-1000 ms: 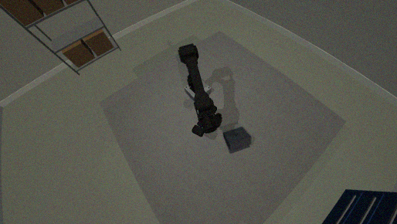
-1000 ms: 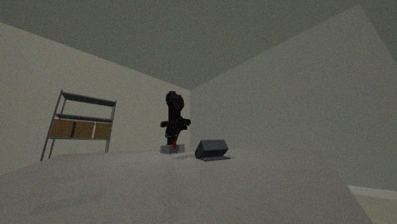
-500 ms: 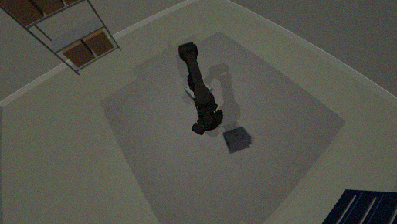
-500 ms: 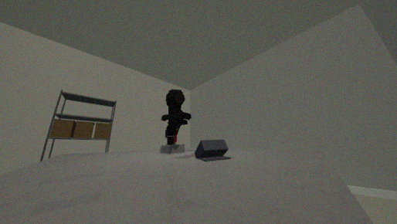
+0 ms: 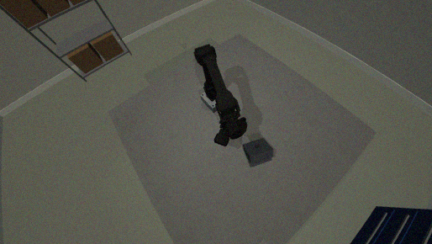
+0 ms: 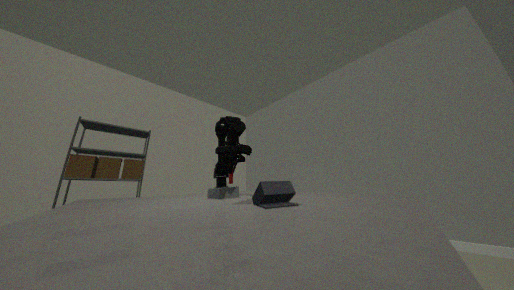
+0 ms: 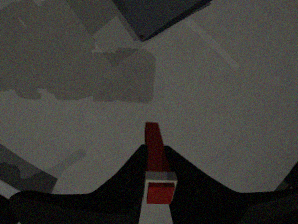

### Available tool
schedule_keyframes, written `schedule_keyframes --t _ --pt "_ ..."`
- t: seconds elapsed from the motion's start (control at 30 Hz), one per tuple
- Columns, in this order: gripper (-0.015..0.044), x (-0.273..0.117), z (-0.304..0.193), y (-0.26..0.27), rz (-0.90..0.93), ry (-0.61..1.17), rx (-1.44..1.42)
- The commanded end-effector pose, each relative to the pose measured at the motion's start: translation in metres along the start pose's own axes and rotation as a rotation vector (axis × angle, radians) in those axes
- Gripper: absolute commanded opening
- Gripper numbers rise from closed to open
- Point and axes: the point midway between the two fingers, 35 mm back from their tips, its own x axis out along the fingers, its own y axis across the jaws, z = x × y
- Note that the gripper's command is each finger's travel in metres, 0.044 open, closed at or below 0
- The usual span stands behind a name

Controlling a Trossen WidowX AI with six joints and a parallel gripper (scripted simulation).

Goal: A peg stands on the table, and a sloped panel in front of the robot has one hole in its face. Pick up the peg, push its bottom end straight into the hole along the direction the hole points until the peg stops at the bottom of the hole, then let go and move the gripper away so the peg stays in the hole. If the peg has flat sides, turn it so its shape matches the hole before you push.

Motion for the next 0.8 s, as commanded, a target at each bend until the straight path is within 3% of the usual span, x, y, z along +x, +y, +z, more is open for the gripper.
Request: schedule_keyframes --t 0.0,0.77 --pt "0.0 0.001 0.003 0.002 -0.02 0.0 -0.034" --pt "0.0 -0.004 0.031 0.014 -0.128 -0.039 -0.186"
